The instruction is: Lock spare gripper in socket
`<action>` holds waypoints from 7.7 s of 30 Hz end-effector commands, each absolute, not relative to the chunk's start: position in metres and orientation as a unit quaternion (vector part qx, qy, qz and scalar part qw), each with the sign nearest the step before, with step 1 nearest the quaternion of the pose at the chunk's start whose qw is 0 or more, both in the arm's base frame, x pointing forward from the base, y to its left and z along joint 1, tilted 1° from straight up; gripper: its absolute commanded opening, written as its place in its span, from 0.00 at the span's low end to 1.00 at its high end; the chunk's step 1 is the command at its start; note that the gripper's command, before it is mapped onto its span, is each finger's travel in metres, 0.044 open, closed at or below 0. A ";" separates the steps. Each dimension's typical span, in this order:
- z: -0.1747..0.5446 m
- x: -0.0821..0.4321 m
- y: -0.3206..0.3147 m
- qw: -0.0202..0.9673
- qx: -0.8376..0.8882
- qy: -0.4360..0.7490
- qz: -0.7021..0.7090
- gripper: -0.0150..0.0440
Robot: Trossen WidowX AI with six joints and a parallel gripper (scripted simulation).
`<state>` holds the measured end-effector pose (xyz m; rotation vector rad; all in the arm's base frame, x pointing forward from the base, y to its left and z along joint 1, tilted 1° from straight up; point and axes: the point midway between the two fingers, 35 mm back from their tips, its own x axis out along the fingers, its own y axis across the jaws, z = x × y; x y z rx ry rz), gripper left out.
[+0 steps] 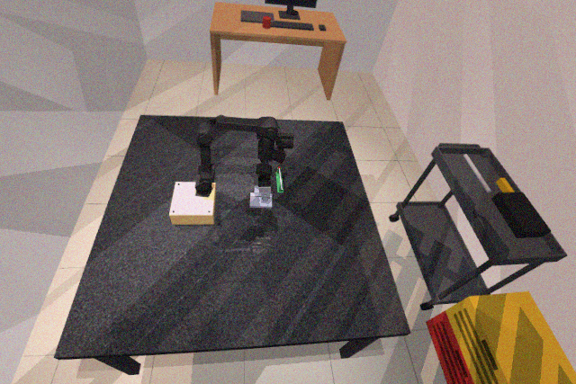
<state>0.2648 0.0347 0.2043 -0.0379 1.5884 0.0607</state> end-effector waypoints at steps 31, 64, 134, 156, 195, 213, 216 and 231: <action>0.118 0.354 0.161 0.423 -0.604 0.504 0.450 0.56; 0.037 0.363 0.171 0.418 -0.608 0.501 0.453 0.56; 0.056 0.363 0.170 0.418 -0.608 0.501 0.453 0.25; 0.056 0.342 0.167 0.423 -0.596 0.514 0.450 0.25; 0.014 0.287 0.155 0.432 -0.581 0.524 0.448 0.25; 0.017 0.288 0.142 0.431 -0.580 0.526 0.449 0.25; 0.017 0.289 0.140 0.431 -0.580 0.526 0.449 0.25; 0.016 0.289 0.130 0.429 -0.579 0.527 0.450 0.25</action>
